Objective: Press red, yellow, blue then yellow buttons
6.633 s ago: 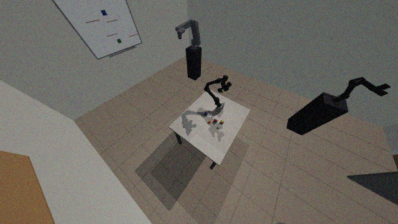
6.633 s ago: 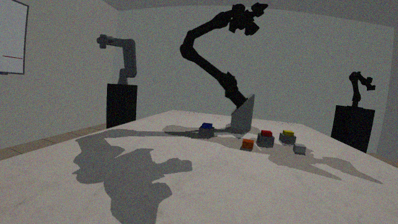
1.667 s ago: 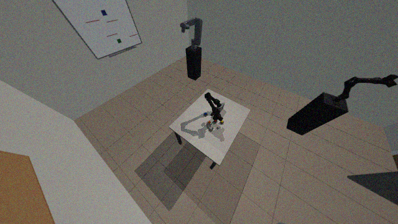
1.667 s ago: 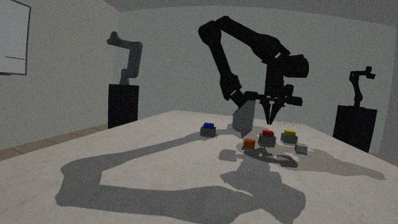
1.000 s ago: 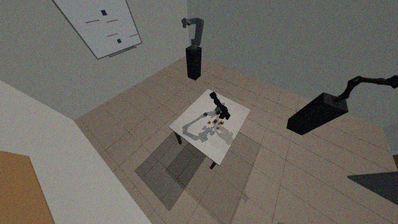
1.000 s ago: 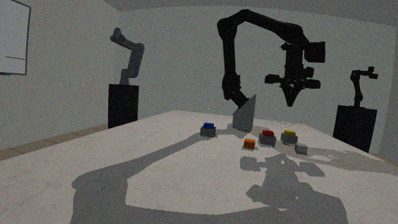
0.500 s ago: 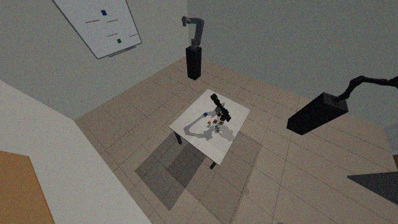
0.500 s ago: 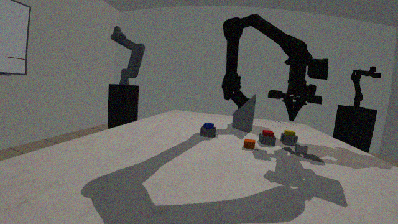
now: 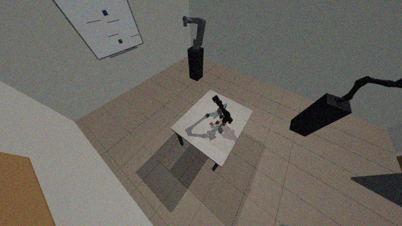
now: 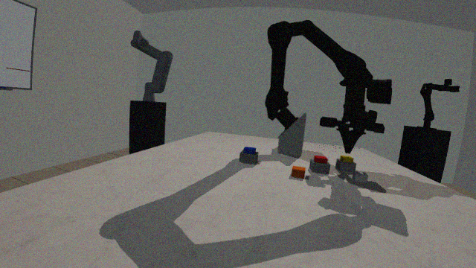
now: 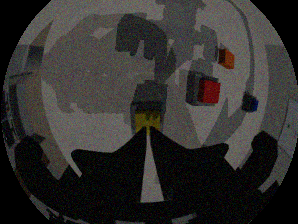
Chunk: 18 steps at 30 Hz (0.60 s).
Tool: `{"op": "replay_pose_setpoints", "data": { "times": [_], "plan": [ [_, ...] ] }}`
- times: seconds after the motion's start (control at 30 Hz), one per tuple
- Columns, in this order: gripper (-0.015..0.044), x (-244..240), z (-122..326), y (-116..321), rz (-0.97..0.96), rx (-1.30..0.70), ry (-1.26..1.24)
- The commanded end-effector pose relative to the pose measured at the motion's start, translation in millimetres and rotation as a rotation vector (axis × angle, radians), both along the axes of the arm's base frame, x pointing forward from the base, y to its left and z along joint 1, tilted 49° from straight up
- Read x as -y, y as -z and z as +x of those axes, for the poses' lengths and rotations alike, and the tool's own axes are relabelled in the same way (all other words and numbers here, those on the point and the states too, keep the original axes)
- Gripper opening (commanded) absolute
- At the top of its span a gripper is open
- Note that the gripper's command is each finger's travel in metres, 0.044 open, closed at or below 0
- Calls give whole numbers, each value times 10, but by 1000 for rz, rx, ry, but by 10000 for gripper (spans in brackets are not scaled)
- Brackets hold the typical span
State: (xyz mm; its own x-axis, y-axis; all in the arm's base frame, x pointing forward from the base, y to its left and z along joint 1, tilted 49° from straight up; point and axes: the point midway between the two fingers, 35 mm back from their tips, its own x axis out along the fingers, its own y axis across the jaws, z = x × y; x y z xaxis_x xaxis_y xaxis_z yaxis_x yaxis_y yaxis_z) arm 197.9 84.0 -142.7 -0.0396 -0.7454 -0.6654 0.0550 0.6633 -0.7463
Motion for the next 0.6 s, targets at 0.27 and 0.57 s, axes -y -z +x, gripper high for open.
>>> {"op": "replay_pose_setpoints", "data": {
  "times": [0.27, 0.57],
  "plan": [
    [20, 142, -1, 117, -2, 0, -8],
    [20, 144, -1, 119, -2, 0, -8]
  ]
}}
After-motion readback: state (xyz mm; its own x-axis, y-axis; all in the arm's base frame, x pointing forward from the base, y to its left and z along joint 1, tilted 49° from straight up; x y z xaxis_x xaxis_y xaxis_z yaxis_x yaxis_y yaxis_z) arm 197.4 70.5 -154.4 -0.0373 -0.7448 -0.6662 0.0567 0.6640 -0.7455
